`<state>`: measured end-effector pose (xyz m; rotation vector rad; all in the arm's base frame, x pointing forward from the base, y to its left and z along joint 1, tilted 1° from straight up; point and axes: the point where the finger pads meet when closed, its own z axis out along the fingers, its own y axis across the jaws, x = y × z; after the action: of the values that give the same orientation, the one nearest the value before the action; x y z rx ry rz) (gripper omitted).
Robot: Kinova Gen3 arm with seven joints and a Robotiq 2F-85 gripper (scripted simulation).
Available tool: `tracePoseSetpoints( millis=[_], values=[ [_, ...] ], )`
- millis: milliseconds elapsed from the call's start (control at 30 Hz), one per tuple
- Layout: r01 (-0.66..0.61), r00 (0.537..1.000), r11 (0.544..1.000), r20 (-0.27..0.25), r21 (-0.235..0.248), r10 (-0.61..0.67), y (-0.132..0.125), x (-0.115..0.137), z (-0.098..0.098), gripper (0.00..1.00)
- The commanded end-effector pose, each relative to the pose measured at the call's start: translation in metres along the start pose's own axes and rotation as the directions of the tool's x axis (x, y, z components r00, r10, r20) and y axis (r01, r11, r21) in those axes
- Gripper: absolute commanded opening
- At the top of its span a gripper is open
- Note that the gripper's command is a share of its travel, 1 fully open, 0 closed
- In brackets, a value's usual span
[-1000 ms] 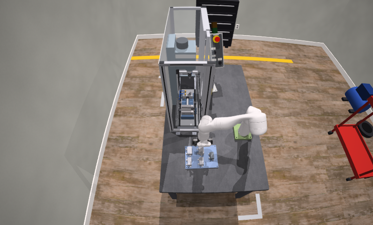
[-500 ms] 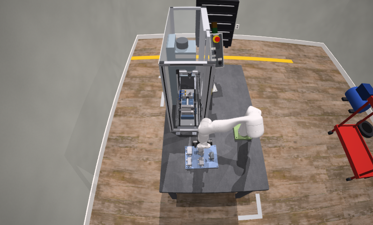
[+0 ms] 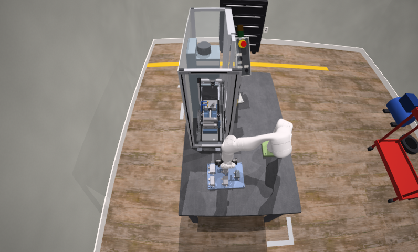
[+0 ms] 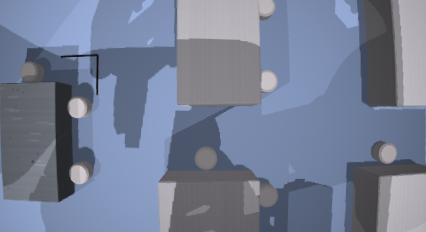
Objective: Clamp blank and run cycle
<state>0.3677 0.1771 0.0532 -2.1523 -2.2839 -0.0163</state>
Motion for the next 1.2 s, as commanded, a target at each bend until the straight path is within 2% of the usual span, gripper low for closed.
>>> tracePoseSetpoints(
  millis=[0,200,1167],
  values=[
    [0.000,1.000,1.000,-0.001,-0.001,0.000,0.000,0.000,-0.001,1.00],
    [0.000,1.000,1.000,-0.001,-0.001,0.000,0.000,0.000,0.010,1.00],
    [0.000,1.000,1.000,-0.001,-0.001,0.000,0.000,0.000,0.015,1.00]
  ],
)
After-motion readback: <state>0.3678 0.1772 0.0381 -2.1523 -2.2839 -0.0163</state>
